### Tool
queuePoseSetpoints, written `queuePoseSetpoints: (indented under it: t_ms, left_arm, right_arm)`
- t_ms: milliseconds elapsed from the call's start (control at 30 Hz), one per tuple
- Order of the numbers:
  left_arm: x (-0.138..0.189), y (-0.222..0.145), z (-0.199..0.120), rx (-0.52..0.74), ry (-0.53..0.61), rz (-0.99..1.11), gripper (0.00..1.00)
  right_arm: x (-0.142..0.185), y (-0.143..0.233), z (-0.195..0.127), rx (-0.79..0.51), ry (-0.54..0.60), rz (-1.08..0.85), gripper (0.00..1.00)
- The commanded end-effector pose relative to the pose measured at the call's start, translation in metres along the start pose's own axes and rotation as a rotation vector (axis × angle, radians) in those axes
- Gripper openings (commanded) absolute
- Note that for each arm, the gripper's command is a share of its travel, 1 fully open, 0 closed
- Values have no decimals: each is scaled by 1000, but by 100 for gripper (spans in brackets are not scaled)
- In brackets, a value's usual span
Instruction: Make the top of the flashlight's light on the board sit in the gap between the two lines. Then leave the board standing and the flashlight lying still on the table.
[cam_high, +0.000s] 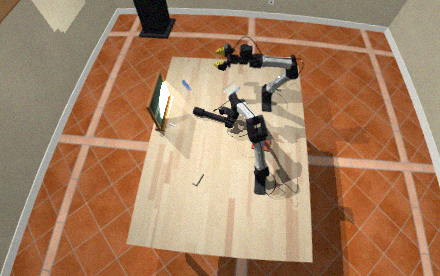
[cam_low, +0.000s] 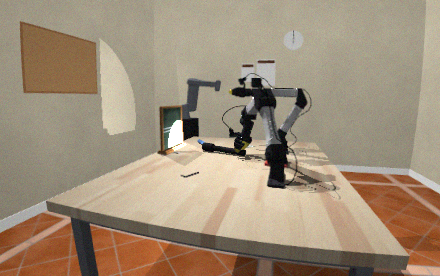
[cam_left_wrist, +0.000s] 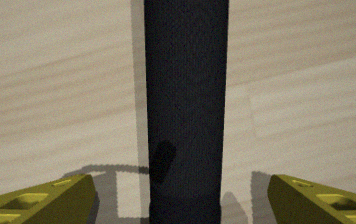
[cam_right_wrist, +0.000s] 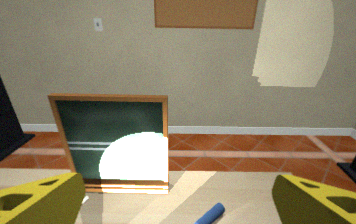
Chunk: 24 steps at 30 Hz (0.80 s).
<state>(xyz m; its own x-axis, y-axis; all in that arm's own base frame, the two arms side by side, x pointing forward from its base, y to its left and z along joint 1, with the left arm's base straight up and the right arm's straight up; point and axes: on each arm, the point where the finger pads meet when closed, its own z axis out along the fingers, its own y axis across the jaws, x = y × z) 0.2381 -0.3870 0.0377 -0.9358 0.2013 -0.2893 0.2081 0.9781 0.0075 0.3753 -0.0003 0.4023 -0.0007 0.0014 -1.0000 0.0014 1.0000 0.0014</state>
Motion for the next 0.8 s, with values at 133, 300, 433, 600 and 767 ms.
queuePoseSetpoints:
  t_ms: [133, 300, 433, 600, 767]
  left_arm:
    - [8, 1, 25, -20, 2, 18, 95]
    - [8, 0, 29, -16, 0, 18, 95]
    - [11, 2, 32, -25, 6, 21, 30]
    - [9, -1, 28, -12, -3, 16, 30]
    - [5, -3, 19, 5, -17, 10, 30]
  right_arm:
    - [7, 5, 0, -17, 17, -4, 100]
    - [7, 5, 0, -17, 17, -4, 100]
    - [7, 4, 0, -17, 17, -4, 100]
    - [7, 4, 0, -16, 17, -4, 100]
    - [8, 4, 0, -15, 17, -4, 100]
